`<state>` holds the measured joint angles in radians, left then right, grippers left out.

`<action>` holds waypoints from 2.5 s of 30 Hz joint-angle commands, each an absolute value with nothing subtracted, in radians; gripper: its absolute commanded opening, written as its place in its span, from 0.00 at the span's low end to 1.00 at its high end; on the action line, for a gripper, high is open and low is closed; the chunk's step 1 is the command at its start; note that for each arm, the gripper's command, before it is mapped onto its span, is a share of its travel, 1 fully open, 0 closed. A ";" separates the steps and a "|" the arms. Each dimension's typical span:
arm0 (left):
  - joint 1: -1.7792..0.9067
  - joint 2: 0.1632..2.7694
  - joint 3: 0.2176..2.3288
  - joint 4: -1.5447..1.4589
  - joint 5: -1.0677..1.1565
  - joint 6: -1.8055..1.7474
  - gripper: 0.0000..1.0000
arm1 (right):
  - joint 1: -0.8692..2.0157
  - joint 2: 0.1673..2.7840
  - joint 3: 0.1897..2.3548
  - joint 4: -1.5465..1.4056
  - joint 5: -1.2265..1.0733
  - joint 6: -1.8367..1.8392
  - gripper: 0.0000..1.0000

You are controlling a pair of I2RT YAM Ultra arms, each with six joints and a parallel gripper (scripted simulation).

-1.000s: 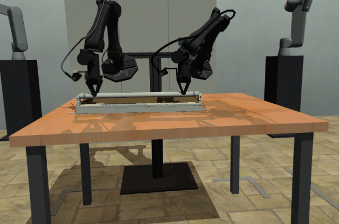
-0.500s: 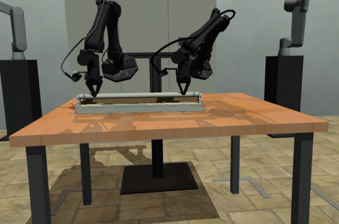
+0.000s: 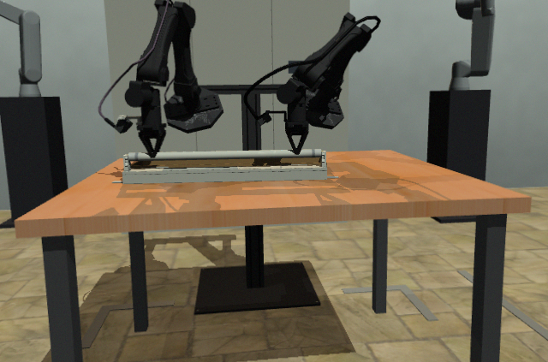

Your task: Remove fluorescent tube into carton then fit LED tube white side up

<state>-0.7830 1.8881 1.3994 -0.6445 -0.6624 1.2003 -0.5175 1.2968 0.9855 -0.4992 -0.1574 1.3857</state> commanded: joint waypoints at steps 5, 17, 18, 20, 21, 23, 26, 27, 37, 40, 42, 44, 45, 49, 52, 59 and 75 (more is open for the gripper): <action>-0.798 1.901 1.411 -0.628 -0.651 1.216 0.11 | -0.526 1.306 0.974 -0.480 -0.142 1.396 0.11; -0.805 1.891 1.430 -0.654 -0.651 1.216 0.11 | -0.527 1.308 0.997 -0.507 -0.142 1.394 0.11; -0.805 1.891 1.430 -0.654 -0.651 1.216 0.11 | -0.527 1.308 0.997 -0.507 -0.142 1.394 0.11; -0.804 1.906 1.427 -0.647 -0.650 1.218 0.11 | -0.523 1.307 0.999 -0.489 -0.141 1.396 0.11; -0.800 1.896 1.425 -0.633 -0.650 1.218 0.11 | -0.521 1.318 0.997 -0.478 -0.141 1.396 0.11; -0.785 1.910 1.420 -0.623 -0.649 1.219 0.11 | -0.515 1.315 0.993 -0.470 -0.141 1.396 0.11; -0.790 1.887 1.408 -0.627 -0.649 1.221 0.11 | -0.505 1.322 0.985 -0.467 -0.140 1.396 0.11; -0.793 1.890 1.403 -0.620 -0.648 1.222 0.11 | -0.517 1.330 0.981 -0.467 -0.140 1.397 0.11; -0.763 1.912 1.402 -0.603 -0.646 1.226 0.11 | -0.499 1.331 0.958 -0.458 -0.138 1.397 0.11; -0.793 1.894 1.393 -0.610 -0.646 1.228 0.11 | -0.527 1.310 0.987 -0.465 -0.138 1.398 0.11; -0.794 1.915 1.380 -0.598 -0.646 1.229 0.11 | -0.524 1.323 0.982 -0.463 -0.137 1.398 0.11; -0.778 1.898 1.370 -0.596 -0.645 1.230 0.11 | -0.519 1.336 0.973 -0.450 -0.137 1.399 0.11; -0.767 1.897 1.384 -0.603 -0.645 1.231 0.11 | -0.517 1.323 0.970 -0.448 -0.140 1.399 0.11; -0.769 1.900 1.387 -0.609 -0.645 1.233 0.11 | -0.503 1.342 0.980 -0.454 -0.138 1.399 0.11; -0.779 1.889 1.389 -0.624 -0.645 1.232 0.11 | -0.504 1.324 0.993 -0.469 -0.138 1.399 0.11; -0.776 1.891 1.385 -0.624 -0.646 1.231 0.49 | -0.513 1.316 0.999 -0.477 -0.139 1.399 0.11; -0.776 1.891 1.385 -0.624 -0.646 1.230 0.49 | -0.513 1.316 0.999 -0.477 -0.139 1.397 0.49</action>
